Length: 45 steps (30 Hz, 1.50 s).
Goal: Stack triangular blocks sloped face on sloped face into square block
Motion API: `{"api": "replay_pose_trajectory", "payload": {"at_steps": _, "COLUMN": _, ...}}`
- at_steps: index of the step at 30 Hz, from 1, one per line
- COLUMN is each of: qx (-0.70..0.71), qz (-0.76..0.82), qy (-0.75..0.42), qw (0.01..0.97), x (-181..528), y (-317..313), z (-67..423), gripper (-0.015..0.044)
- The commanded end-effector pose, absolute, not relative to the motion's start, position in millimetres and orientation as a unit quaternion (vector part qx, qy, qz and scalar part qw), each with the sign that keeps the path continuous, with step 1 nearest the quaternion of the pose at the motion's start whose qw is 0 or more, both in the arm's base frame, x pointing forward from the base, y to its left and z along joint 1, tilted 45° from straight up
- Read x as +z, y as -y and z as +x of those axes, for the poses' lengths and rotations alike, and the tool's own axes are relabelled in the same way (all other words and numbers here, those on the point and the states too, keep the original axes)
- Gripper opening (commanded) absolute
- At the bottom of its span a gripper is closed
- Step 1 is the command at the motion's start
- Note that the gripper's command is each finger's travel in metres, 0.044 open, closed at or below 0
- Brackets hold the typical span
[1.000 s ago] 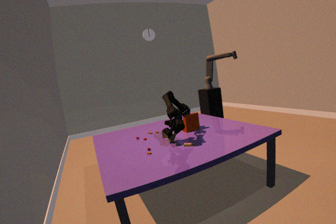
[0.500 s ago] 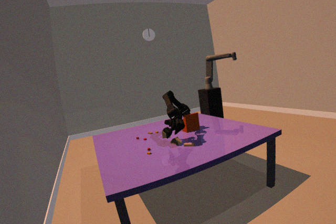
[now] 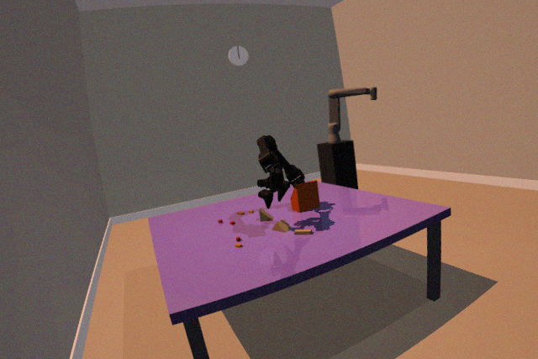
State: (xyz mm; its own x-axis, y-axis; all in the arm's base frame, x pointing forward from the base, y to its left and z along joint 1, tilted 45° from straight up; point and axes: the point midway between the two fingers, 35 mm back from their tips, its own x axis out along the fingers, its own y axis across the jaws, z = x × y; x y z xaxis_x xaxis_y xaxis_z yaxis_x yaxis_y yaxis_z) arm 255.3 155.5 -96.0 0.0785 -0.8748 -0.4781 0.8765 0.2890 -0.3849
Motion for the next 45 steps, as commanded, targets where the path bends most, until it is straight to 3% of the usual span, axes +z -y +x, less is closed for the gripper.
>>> {"api": "replay_pose_trajectory", "payload": {"at_steps": 1, "qx": -0.63, "qz": 0.083, "qy": -0.42, "qw": 0.648, "x": -97, "y": -125, "z": 262, "gripper": 0.044}}
{"api": "replay_pose_trajectory", "payload": {"at_steps": 10, "qx": -0.492, "qz": 0.358, "qy": -0.62, "qw": 0.495, "x": -92, "y": -87, "z": 287, "gripper": 0.044}}
{"api": "replay_pose_trajectory", "payload": {"at_steps": 19, "qx": -0.487, "qz": 0.364, "qy": -0.621, "qw": 0.494, "x": -98, "y": -86, "z": 287, "gripper": 0.044}}
{"api": "replay_pose_trajectory", "payload": {"at_steps": 30, "qx": -0.487, "qz": 0.363, "qy": -0.622, "qw": 0.494, "x": -186, "y": -82, "z": 263, "gripper": 0.044}}
{"api": "replay_pose_trajectory", "payload": {"at_steps": 45, "qx": -0.487, "qz": 0.363, "qy": -0.622, "qw": 0.494, "x": -189, "y": -83, "z": 262, "gripper": 0.044}}
